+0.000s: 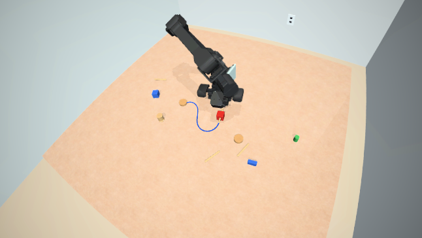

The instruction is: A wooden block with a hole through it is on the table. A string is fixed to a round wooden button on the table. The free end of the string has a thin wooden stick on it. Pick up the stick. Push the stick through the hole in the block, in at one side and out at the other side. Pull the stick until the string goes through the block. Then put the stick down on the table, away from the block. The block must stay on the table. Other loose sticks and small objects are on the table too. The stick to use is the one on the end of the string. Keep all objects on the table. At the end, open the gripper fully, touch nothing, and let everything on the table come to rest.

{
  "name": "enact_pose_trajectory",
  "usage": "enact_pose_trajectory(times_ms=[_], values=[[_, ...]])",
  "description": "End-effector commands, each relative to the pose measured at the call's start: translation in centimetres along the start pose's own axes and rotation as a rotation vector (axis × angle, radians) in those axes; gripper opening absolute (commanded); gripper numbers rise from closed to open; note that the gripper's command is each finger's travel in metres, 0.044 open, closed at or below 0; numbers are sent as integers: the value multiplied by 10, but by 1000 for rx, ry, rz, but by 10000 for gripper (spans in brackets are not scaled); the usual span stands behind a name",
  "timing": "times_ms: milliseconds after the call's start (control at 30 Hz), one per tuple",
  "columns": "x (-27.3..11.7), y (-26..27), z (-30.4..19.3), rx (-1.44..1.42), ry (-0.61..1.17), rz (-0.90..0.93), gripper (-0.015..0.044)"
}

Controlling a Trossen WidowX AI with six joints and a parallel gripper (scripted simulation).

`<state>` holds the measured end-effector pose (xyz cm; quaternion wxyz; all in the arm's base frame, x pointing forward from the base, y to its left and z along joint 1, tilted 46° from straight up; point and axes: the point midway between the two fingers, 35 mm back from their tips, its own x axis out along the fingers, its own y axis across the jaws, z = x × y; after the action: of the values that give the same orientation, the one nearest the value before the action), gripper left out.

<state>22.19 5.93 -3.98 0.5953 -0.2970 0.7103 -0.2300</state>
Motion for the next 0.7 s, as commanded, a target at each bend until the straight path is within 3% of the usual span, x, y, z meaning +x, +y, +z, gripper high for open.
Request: enact_pose_trajectory(times_ms=[0,667], values=[[8,0,-1,-9,2,-10,122],[41,-2,-3,-8,2,-12,122]])
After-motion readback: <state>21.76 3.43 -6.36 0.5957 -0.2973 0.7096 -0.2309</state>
